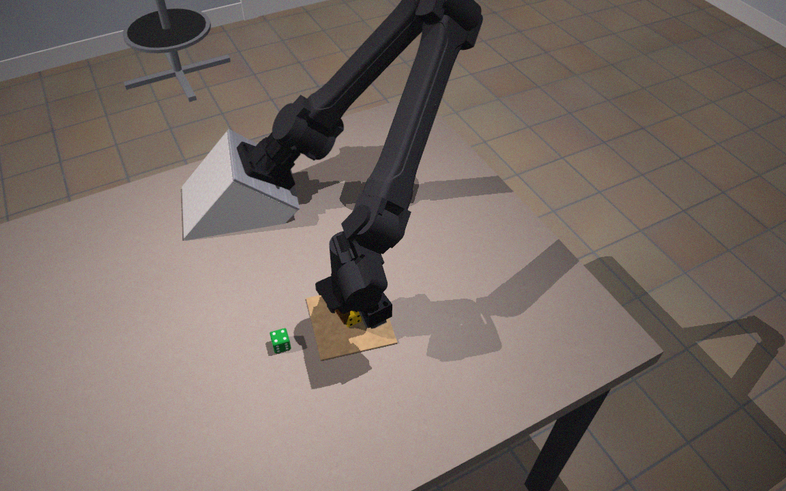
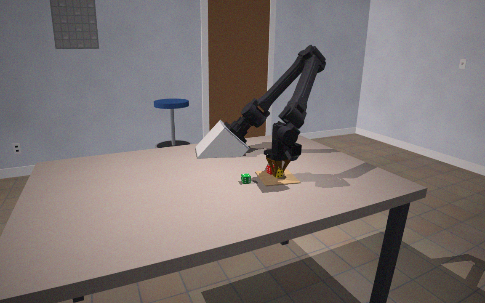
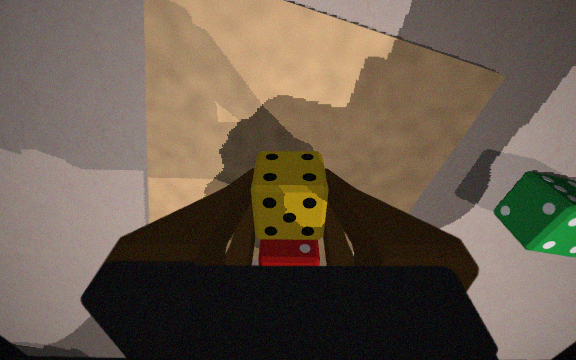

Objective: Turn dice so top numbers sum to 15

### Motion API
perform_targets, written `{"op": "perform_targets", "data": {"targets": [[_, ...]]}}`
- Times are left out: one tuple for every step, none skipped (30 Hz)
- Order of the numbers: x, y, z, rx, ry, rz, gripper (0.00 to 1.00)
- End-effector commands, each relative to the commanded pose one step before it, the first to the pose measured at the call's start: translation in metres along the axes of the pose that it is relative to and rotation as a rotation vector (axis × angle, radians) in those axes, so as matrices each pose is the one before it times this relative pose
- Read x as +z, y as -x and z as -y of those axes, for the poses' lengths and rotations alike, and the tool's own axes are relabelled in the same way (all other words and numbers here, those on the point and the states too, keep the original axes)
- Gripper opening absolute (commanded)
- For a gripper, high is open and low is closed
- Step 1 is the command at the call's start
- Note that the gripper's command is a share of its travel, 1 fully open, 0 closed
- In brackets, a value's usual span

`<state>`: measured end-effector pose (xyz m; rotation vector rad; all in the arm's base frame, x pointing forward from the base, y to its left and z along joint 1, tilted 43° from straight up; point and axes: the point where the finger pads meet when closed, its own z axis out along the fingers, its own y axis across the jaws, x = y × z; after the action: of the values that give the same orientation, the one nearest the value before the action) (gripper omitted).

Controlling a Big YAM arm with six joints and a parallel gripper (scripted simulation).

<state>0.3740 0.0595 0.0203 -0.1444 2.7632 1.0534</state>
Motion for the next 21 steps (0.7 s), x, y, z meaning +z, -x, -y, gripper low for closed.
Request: {"op": "perform_targets", "data": {"targets": [[0.00493,0.00236,-0.00133,0.00347,0.00451,-0.00563,0.26],[0.00000,0.00000,0.00000,0.00000,0.00000,0.00000,0.26],[0.00000,0.00000,0.00000,0.00000,0.00000,0.00000,0.26],[0.00000,0.00000,0.00000,0.00000,0.00000,0.00000,0.26],[0.00000,0.00000,0.00000,0.00000,0.00000,0.00000,0.26],[0.00000,0.00000,0.00000,0.00000,0.00000,0.00000,0.26],[0.00000,0.00000,0.00000,0.00000,0.00000,0.00000,0.26],[0.00000,0.00000,0.00000,0.00000,0.00000,0.00000,0.26],[0.00000,0.00000,0.00000,0.00000,0.00000,0.00000,0.26],[0.00000,0.00000,0.00000,0.00000,0.00000,0.00000,0.26],[0.00000,0.00000,0.00000,0.00000,0.00000,0.00000,0.26],[0.00000,0.00000,0.00000,0.00000,0.00000,0.00000,0.26],[0.00000,0.00000,0.00000,0.00000,0.00000,0.00000,0.26],[0.00000,0.00000,0.00000,0.00000,0.00000,0.00000,0.26],[0.00000,0.00000,0.00000,0.00000,0.00000,0.00000,0.26],[0.00000,0.00000,0.00000,0.00000,0.00000,0.00000,0.26],[0.00000,0.00000,0.00000,0.00000,0.00000,0.00000,0.26],[0.00000,0.00000,0.00000,0.00000,0.00000,0.00000,0.26],[0.00000,0.00000,0.00000,0.00000,0.00000,0.00000,0.26],[0.00000,0.00000,0.00000,0.00000,0.00000,0.00000,0.26],[0.00000,0.00000,0.00000,0.00000,0.00000,0.00000,0.29]]}}
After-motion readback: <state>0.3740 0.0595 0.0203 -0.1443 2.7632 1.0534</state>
